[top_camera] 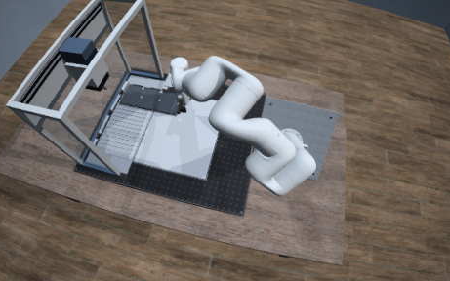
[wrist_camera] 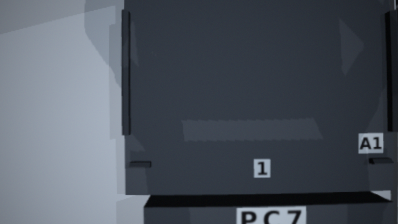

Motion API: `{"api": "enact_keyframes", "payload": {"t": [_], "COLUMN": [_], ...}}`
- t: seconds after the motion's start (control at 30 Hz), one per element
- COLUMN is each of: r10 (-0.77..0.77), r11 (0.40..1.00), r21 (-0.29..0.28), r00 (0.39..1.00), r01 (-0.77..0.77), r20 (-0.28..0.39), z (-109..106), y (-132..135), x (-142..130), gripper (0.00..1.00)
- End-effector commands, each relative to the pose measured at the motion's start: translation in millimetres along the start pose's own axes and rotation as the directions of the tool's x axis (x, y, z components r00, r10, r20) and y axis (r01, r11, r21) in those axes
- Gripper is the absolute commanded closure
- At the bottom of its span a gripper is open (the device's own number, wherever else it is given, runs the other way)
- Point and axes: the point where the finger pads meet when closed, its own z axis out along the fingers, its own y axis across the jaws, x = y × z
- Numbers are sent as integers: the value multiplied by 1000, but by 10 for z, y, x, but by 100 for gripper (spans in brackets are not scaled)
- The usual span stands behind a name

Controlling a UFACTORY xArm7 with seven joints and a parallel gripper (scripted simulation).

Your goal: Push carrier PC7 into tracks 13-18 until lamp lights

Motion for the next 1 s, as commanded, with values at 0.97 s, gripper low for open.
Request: {"api": "enact_keyframes", "payload": {"t": [0.97], "r10": [0], "r11": [1000], "r21": [-3], "r00": [1000], "r01": [0], "r20": [-5], "z": [-27], "y": [12], "x": [115], "gripper": [18]}}
